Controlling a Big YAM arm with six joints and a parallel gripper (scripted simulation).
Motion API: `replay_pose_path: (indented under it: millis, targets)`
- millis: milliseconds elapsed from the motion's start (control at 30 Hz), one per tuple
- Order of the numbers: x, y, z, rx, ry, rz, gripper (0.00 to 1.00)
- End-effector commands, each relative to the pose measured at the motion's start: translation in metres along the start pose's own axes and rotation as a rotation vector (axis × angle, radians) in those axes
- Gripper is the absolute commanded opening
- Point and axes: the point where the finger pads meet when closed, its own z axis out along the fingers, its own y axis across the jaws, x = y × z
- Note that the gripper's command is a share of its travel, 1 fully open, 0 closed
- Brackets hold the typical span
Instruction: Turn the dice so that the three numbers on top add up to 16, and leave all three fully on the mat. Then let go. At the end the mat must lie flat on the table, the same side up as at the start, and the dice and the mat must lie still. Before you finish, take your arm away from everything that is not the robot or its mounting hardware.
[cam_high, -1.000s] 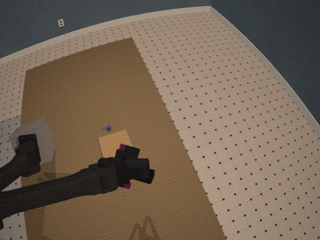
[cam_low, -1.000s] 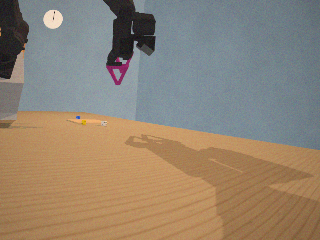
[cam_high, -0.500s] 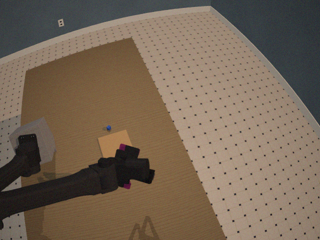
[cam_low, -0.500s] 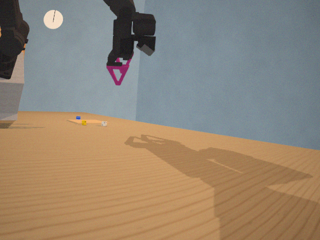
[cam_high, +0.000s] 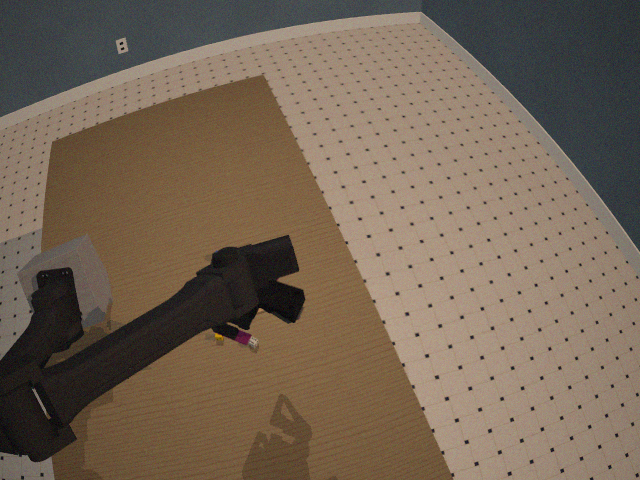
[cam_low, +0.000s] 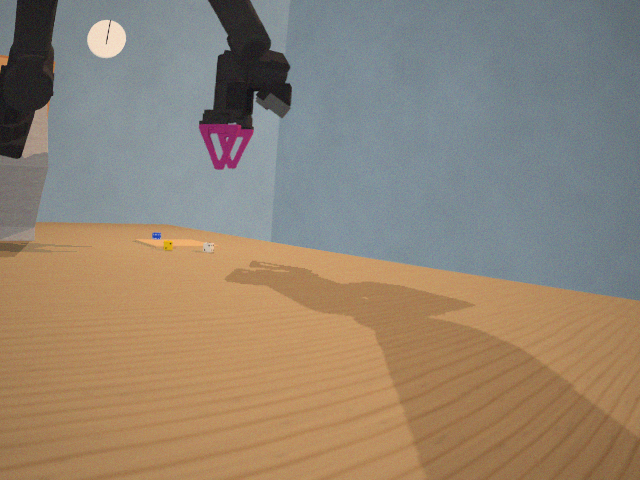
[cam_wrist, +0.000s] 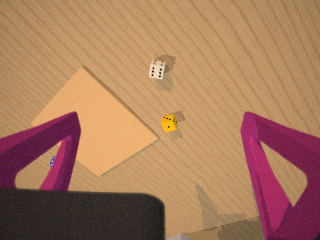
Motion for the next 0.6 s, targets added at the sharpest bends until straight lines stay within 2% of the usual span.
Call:
replay_pose_path:
  millis: [0,33,100,133,300,333,400,467,567]
  targets:
    - [0.015,0.029,-0.002,0.065,-0.008,0.148,1.0]
    - [0.016,0.031,-0.002,0.079,-0.02,0.154,1.0]
    - [0.016,0.031,-0.002,0.079,-0.02,0.154,1.0]
    - [0.01,0.021,0.0,0.088,-0.02,0.185,1.0]
    - [0.006,0.019,0.001,0.087,-0.025,0.21,1.0]
    - [0.007,0.024,-0.004,0.075,-0.033,0.198,1.0]
    - [0.024,0.023,-0.002,0.081,-0.027,0.161,1.0]
    - [0.025,0.021,0.008,0.103,-0.01,0.164,1.0]
    - [0.025,0.02,0.009,0.105,-0.008,0.165,1.0]
